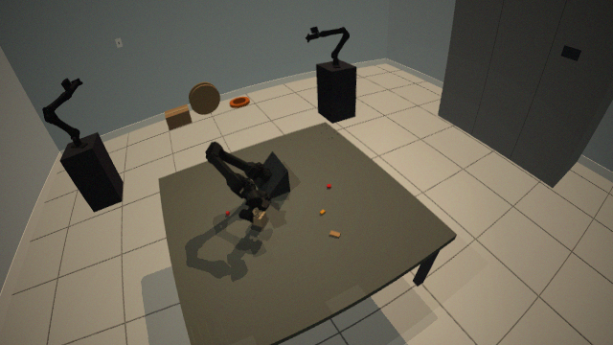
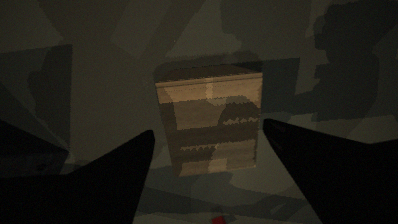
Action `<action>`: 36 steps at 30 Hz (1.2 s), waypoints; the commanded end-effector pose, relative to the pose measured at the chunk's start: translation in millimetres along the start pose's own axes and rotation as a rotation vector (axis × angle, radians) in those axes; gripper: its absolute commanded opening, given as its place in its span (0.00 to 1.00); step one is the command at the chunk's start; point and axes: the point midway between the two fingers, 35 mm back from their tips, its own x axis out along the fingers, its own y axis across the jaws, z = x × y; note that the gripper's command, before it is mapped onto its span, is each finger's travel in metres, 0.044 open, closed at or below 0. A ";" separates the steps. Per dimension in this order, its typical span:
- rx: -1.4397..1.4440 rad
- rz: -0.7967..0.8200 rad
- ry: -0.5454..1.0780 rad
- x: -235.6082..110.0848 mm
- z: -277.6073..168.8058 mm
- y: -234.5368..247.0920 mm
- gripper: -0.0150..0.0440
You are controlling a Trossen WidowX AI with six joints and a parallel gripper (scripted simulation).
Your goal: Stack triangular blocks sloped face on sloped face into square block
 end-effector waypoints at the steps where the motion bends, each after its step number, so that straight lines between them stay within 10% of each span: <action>1: 0.000 0.000 0.000 -0.1 0.1 0.0 1.00; 14: -0.135 -0.005 -0.011 -106.9 1.1 0.7 1.00; 36: -0.135 -0.011 -0.013 -102.3 1.3 0.4 1.00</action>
